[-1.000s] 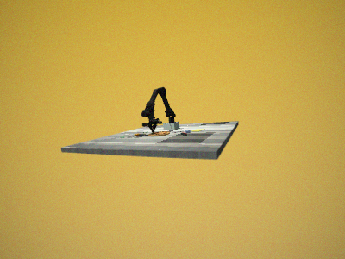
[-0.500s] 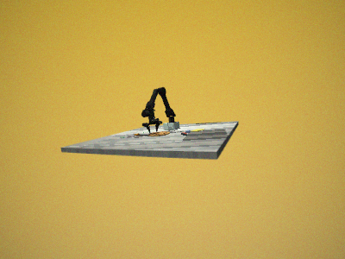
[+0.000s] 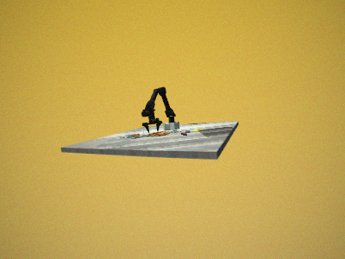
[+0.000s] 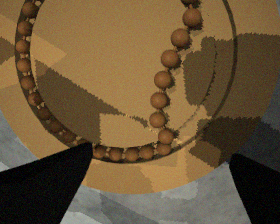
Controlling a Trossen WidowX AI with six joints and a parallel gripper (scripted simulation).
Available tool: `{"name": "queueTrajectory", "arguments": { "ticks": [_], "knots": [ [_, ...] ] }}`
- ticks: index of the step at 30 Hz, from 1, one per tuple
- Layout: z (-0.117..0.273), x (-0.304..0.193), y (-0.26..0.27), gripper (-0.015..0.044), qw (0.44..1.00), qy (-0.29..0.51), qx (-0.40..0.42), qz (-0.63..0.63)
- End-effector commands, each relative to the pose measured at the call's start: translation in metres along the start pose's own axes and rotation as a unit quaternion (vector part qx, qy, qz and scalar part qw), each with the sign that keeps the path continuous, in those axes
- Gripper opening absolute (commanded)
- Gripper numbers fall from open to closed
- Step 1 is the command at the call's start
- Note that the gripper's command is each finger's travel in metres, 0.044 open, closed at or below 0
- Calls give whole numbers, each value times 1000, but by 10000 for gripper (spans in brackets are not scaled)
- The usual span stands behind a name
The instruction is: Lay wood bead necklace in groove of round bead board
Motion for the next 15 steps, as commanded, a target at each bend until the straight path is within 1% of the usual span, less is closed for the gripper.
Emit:
{"name": "queueTrajectory", "arguments": {
  "ticks": [1,6,9,15],
  "knots": [
    [1,0,0,440,1000,1,0,2],
    [1,0,0,440,1000,1,0,2],
    [5,10,-6,361,999,0,0,32],
    [21,53,-22,204,988,-2,-1,154]
  ]
}}
Point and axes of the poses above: the point midway between the two fingers, 35 mm back from their tips, its own z axis back along the fingers, its own y axis across the jaws, x = y × z, the point moved 5 cm from there along z, back along the fingers, and after that the axes turned 13 degrees about z, right-handed, at the moved point
